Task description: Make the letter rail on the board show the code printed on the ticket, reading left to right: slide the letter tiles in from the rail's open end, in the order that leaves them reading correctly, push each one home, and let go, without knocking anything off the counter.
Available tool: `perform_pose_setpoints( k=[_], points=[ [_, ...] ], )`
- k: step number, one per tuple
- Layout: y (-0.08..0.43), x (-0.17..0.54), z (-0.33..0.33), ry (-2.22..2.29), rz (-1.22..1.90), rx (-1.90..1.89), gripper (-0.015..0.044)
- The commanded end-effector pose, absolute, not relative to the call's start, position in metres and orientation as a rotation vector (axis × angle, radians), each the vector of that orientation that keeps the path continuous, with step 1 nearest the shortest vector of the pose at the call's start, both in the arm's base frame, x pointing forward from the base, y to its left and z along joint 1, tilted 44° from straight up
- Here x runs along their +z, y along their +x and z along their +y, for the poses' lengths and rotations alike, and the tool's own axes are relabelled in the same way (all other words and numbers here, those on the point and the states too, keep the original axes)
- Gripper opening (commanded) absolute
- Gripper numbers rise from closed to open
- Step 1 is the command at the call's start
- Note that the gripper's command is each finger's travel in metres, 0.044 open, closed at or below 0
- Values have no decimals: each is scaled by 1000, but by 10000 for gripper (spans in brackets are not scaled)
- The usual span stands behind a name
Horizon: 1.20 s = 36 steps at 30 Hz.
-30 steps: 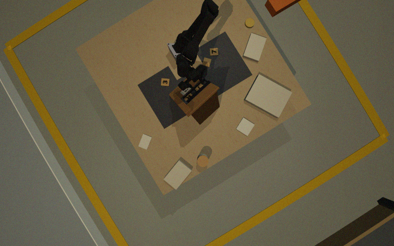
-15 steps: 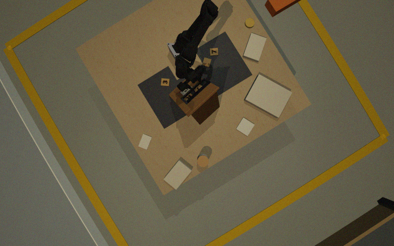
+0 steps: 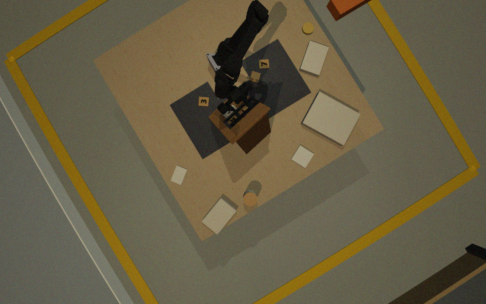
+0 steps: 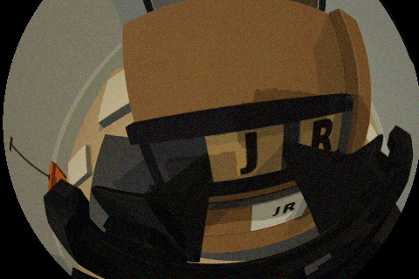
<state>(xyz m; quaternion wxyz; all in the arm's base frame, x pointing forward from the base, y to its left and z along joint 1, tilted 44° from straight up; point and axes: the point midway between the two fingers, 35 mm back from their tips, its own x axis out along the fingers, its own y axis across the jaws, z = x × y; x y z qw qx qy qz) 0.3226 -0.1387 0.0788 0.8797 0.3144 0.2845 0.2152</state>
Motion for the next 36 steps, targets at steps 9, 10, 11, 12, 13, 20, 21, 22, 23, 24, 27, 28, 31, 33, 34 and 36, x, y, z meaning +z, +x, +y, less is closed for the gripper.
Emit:
perform_pose_setpoints(
  k=[9,10,11,12,13,20,21,22,23,24,27,28,31,33,34,36],
  points=[
    [325,76,-145,648,585,453,0],
    [325,76,-145,648,585,453,0],
    [325,76,-145,648,585,453,0],
    [325,75,-146,648,585,453,0],
    [325,75,-146,648,585,453,0],
    [324,74,-144,655,593,448,157],
    [324,74,-144,655,593,448,184],
    [324,74,-144,655,593,448,210],
    [324,74,-145,652,589,450,236],
    [323,74,-146,650,587,452,263],
    [319,76,-149,648,586,452,295],
    [318,77,-149,648,586,452,295],
    [317,77,-151,648,586,452,295],
    [315,78,-152,648,586,452,295],
    [314,79,-153,648,586,452,295],
    [313,80,-154,648,586,452,295]
  ],
)
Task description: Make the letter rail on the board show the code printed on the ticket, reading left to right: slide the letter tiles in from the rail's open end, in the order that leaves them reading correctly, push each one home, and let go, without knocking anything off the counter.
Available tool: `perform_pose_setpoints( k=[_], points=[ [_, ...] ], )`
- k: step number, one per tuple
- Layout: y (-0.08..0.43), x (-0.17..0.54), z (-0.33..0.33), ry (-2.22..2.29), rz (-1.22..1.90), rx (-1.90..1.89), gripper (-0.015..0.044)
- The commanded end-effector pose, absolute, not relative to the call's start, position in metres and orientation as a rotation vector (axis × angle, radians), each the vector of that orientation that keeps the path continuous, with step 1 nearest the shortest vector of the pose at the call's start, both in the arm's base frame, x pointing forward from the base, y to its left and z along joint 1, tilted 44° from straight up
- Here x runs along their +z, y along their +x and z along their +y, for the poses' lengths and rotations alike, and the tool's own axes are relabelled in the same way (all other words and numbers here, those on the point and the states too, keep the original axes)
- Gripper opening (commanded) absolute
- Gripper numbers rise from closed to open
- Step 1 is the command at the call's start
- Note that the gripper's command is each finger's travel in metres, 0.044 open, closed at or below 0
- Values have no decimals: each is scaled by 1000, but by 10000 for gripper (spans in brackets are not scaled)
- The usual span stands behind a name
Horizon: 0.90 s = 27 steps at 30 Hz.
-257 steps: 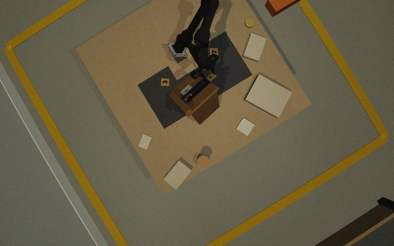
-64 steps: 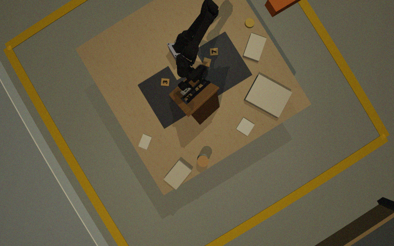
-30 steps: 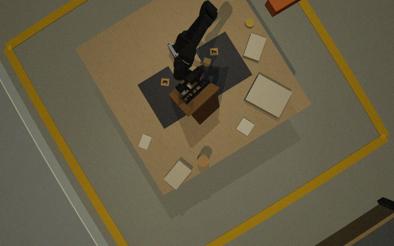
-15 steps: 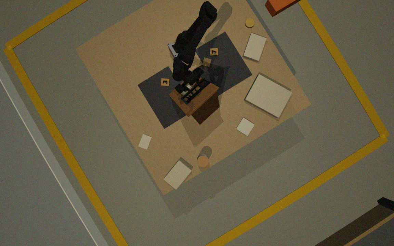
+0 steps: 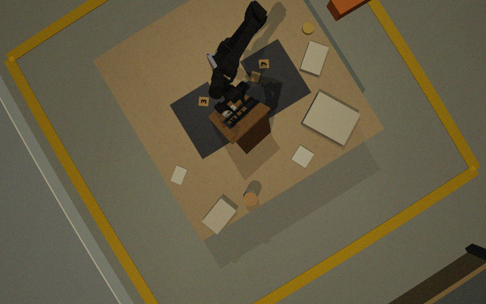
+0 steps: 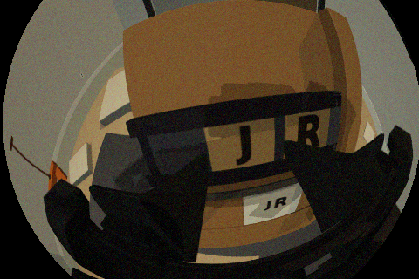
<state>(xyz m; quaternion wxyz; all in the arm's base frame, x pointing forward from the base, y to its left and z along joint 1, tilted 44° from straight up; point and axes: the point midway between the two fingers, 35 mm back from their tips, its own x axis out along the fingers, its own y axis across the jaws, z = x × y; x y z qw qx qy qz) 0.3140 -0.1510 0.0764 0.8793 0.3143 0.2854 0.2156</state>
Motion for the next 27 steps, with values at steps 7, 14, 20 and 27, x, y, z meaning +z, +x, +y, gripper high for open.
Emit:
perform_pose_setpoints(
  k=[7,14,20,27],
  points=[
    [309,79,-155,648,586,452,295],
    [305,79,-157,648,587,452,295],
    [301,80,-158,648,587,452,295],
    [297,80,-160,648,587,452,295]
  ],
)
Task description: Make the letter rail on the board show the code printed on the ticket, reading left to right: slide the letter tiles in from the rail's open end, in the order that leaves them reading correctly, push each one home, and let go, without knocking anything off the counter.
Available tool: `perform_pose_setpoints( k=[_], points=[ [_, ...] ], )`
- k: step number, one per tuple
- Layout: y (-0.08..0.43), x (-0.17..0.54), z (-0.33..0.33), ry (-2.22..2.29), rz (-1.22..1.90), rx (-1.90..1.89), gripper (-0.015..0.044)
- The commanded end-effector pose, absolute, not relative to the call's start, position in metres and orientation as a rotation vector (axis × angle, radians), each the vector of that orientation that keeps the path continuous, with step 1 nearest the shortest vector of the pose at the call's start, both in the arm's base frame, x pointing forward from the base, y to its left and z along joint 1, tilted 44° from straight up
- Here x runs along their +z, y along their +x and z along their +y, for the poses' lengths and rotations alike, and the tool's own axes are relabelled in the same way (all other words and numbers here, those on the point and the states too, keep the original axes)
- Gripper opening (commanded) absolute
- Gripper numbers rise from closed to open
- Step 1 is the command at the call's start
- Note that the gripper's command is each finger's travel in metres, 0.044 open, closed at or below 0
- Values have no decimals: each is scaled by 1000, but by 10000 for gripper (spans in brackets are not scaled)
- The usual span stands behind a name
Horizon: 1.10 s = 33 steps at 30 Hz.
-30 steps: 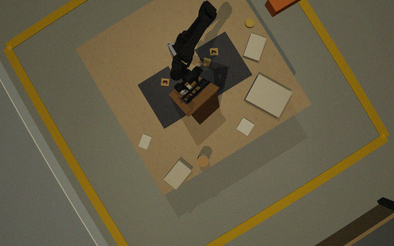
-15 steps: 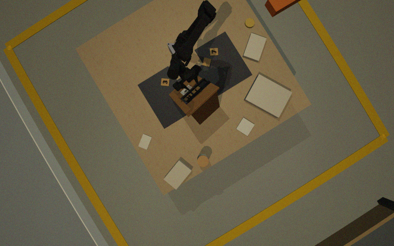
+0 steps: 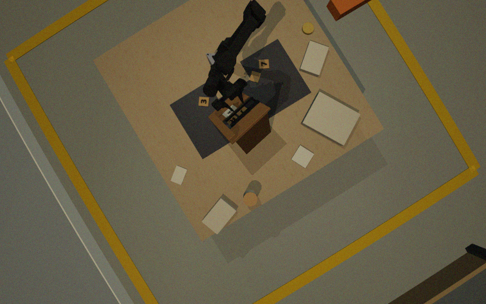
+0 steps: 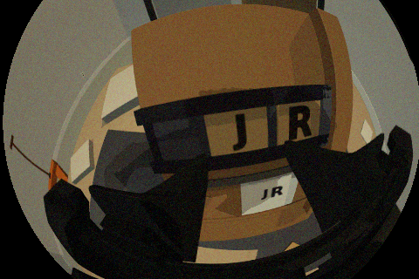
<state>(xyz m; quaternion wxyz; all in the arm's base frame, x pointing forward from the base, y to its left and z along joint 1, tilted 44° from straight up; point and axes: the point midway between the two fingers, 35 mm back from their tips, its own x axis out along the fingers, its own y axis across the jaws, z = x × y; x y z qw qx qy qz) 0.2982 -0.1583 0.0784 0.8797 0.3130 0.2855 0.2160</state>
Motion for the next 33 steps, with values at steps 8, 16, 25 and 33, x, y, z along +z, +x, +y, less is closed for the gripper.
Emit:
perform_pose_setpoints(
  k=[8,16,25,33],
  points=[
    [294,81,-162,648,587,452,295],
    [291,83,-164,648,588,452,295],
    [290,84,-166,648,588,452,295],
    [290,86,-168,648,588,452,295]
  ],
)
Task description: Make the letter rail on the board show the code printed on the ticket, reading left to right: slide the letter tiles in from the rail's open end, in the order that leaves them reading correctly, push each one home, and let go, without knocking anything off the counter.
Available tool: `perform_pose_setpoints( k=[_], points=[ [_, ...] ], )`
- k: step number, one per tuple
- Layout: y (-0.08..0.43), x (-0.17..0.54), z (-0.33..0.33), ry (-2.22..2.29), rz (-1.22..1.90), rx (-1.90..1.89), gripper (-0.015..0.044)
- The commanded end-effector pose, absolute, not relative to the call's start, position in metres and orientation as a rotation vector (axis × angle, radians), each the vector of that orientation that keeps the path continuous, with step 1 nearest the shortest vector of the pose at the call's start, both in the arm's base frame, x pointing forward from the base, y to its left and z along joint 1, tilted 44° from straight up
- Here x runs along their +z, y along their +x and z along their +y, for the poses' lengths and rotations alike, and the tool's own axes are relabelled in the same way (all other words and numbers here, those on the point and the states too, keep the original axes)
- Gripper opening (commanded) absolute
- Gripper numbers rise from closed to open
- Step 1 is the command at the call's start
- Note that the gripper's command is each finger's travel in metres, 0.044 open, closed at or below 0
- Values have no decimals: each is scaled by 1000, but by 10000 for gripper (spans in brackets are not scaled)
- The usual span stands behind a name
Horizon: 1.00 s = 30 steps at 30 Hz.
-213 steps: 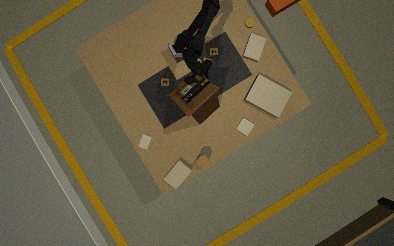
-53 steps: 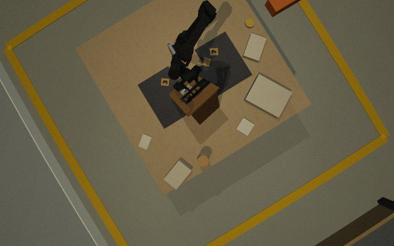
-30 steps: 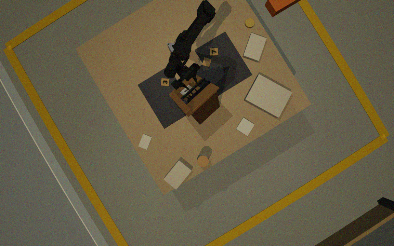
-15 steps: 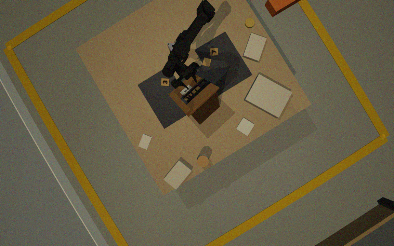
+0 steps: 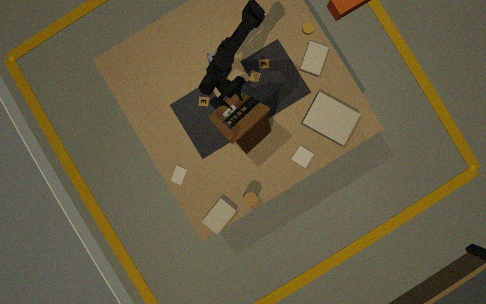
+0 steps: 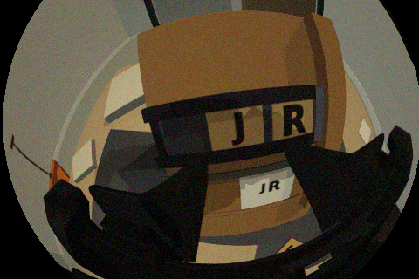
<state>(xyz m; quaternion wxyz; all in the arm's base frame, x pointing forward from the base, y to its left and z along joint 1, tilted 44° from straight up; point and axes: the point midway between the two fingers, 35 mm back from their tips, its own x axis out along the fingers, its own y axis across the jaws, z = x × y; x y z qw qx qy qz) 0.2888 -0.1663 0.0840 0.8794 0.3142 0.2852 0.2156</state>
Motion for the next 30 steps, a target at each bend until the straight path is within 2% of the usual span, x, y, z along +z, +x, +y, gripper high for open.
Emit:
perform_pose_setpoints(
  k=[1,8,19,30],
  points=[
    [290,86,-168,648,588,452,295],
    [290,88,-169,648,588,451,295],
    [289,86,-168,655,594,449,6],
    [292,86,-168,649,626,456,0]
  ],
)
